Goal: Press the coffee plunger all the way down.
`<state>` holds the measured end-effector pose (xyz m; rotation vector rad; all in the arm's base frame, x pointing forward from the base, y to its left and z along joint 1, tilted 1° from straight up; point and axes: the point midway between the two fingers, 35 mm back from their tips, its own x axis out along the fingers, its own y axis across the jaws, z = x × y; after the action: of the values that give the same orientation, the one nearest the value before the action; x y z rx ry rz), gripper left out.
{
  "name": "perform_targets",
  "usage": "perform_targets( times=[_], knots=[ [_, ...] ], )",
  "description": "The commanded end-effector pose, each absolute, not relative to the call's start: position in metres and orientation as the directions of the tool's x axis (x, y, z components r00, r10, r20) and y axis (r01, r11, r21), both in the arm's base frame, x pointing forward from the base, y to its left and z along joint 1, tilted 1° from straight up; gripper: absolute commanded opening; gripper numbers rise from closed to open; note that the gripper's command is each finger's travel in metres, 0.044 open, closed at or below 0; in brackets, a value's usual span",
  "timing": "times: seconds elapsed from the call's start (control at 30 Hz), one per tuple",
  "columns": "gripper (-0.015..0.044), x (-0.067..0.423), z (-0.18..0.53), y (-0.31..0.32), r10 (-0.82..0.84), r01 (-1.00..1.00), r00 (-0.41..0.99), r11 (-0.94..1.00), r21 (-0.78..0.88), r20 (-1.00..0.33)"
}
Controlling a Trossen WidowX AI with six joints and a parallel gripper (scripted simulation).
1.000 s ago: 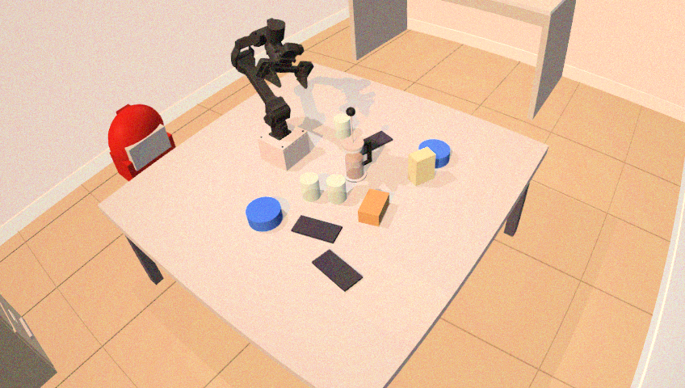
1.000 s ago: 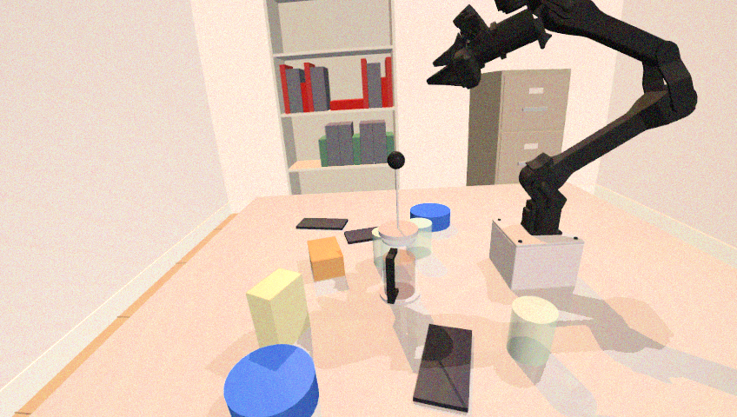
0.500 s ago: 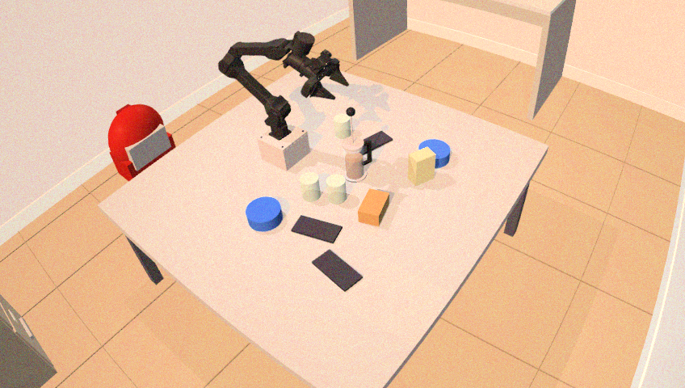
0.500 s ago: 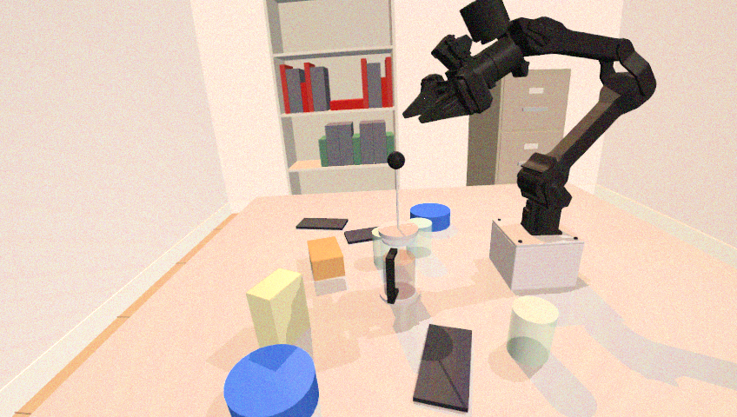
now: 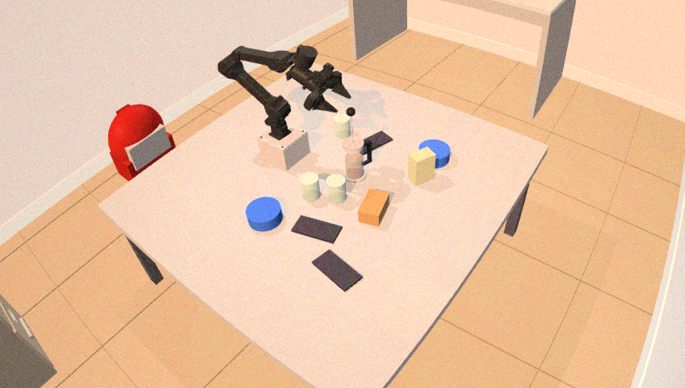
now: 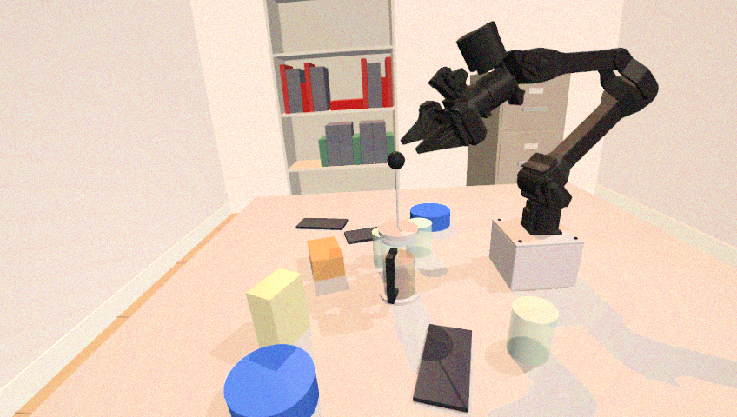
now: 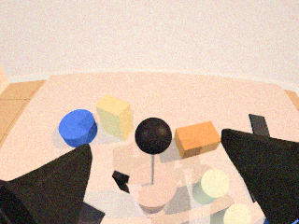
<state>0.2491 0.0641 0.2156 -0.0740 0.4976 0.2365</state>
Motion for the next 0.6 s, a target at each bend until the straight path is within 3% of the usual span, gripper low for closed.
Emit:
perform_targets(
  times=[0.0, 0.57],
  knots=[
    [0.044, 0.254, 0.211, 0.066, 0.21, -0.245, 0.848, 0.969, -0.008, -0.487],
    [0.044, 0.277, 0.197, 0.071, 0.21, -0.244, 0.849, 0.97, -0.008, -0.485]
  ],
)
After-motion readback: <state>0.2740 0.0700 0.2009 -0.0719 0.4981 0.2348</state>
